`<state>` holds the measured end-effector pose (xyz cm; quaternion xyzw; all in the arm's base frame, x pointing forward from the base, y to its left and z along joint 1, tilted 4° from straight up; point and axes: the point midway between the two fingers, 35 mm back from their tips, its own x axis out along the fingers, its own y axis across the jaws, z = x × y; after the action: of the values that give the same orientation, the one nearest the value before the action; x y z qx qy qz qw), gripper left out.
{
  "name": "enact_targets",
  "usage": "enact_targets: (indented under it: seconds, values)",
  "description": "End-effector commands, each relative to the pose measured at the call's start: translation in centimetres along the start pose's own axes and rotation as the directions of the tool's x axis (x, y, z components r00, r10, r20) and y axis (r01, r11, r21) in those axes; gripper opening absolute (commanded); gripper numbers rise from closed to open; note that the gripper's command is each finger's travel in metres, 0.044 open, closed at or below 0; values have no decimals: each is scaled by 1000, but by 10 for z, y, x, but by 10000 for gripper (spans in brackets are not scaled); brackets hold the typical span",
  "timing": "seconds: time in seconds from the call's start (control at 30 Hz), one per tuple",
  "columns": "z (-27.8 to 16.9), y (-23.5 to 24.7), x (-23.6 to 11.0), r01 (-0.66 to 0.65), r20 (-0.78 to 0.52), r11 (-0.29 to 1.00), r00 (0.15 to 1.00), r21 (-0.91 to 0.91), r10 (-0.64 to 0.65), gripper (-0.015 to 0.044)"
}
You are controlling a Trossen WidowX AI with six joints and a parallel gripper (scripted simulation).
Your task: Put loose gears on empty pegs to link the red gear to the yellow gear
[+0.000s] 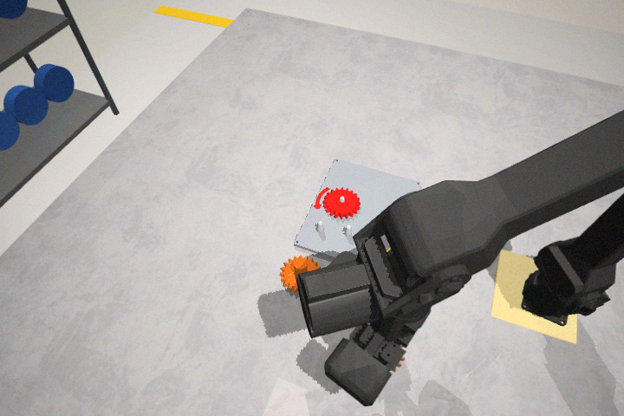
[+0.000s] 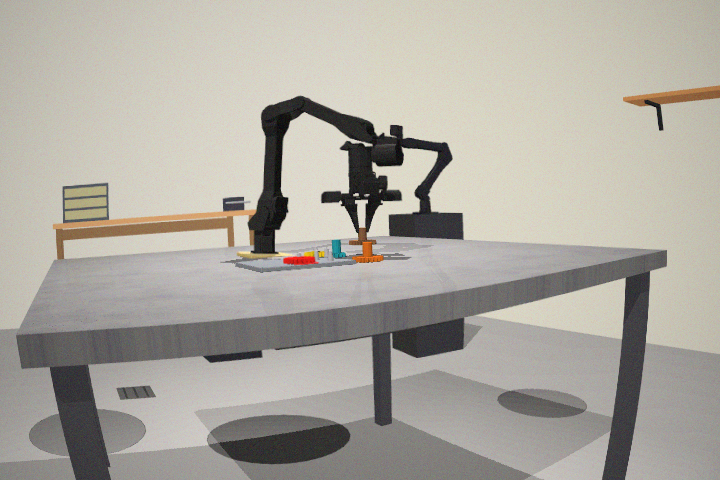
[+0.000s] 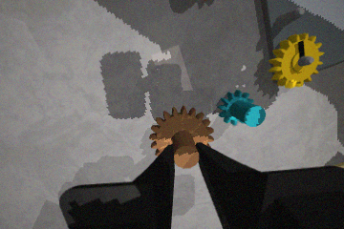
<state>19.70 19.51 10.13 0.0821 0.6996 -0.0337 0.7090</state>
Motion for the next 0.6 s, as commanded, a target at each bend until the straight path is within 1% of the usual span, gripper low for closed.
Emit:
enact_targets:
  seconds: [0.0,0.57]
  values:
    - [2,3,-9,-12,3,1000,1000,1,12,0]
    - [4,5,-43,-11,4,1000,1000,-1,11,0]
